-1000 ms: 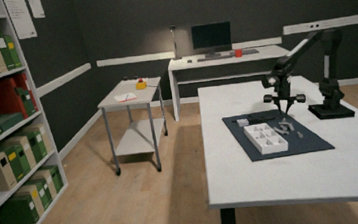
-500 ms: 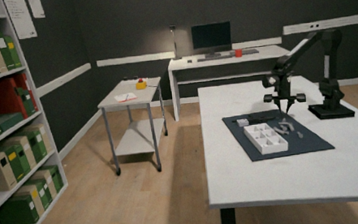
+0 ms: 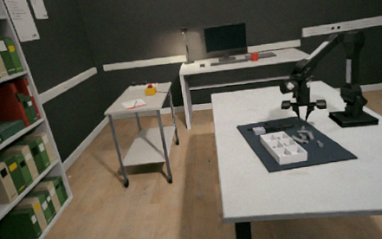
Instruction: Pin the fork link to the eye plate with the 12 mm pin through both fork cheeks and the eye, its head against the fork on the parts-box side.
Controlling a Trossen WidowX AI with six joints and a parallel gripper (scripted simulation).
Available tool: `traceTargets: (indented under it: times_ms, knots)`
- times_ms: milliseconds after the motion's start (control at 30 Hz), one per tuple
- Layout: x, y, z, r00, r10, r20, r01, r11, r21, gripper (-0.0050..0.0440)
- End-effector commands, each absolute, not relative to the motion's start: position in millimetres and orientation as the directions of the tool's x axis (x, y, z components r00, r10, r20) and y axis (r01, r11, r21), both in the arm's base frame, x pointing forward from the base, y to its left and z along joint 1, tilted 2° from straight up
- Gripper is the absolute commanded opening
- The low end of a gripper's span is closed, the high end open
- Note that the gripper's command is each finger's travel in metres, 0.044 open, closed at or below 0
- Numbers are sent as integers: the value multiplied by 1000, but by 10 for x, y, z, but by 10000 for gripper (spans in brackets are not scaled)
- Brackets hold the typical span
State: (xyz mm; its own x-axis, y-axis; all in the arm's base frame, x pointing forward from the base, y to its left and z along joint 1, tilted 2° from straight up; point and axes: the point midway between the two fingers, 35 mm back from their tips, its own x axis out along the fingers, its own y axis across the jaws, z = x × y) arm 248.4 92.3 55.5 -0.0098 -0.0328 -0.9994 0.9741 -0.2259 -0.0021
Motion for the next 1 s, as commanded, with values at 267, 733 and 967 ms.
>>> traceTargets:
  times_ms: [267,733,967]
  knots:
    - [2523,949,630,17,-22,-1000,974,-226,22,100]
    - [2620,1201,611,8,-22,-1000,996,-90,10,100]
    - [2735,1760,577,10,-23,-1000,982,188,5,100]
